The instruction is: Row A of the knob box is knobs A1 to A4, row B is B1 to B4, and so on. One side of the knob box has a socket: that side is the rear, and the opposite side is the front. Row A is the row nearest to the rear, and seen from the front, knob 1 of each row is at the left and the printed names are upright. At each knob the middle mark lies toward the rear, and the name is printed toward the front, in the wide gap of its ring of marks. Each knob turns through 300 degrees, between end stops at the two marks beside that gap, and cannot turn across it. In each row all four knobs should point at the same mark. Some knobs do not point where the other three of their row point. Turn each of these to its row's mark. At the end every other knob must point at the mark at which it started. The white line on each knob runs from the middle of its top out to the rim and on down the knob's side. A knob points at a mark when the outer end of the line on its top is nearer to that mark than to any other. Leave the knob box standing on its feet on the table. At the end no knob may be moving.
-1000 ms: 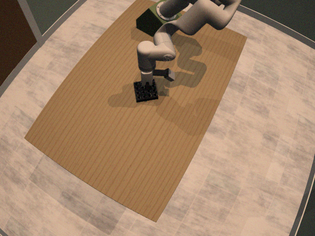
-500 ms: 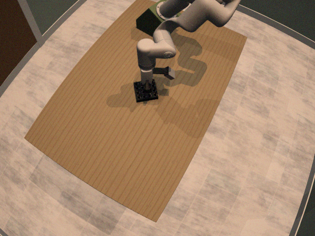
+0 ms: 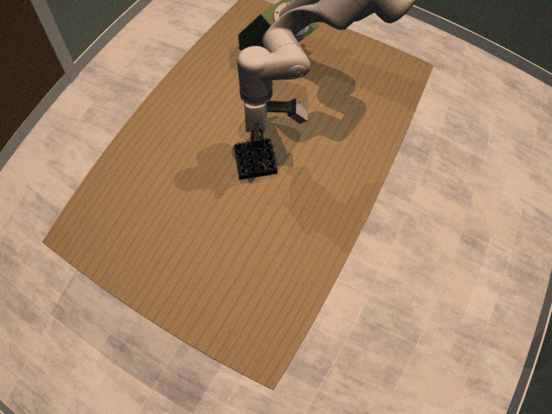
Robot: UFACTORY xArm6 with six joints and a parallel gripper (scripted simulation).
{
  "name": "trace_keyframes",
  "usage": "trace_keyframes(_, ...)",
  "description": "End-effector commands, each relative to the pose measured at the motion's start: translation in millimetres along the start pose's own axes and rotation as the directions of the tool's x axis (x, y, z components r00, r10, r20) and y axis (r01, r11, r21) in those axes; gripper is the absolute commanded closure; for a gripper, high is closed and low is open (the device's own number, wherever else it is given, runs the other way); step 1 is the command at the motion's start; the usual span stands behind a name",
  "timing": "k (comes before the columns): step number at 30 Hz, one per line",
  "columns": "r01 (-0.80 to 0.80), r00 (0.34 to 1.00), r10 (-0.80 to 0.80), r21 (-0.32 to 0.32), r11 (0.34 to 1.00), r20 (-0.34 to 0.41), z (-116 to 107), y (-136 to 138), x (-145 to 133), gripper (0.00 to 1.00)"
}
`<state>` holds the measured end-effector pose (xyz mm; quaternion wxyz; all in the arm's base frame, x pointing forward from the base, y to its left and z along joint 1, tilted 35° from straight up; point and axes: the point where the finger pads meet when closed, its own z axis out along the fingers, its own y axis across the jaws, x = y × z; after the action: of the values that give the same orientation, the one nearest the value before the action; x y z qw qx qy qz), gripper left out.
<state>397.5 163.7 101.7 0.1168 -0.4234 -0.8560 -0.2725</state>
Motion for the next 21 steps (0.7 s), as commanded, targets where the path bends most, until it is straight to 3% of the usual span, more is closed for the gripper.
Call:
trace_keyframes(1, 0.001, 1.0, -0.001, 0.0, 1.0, -0.002, -24.4, 0.7, 0.9, 0.0)
trace_keyframes(21, 0.001, 1.0, -0.001, 0.0, 1.0, -0.002, -26.9, 0.7, 0.9, 0.0)
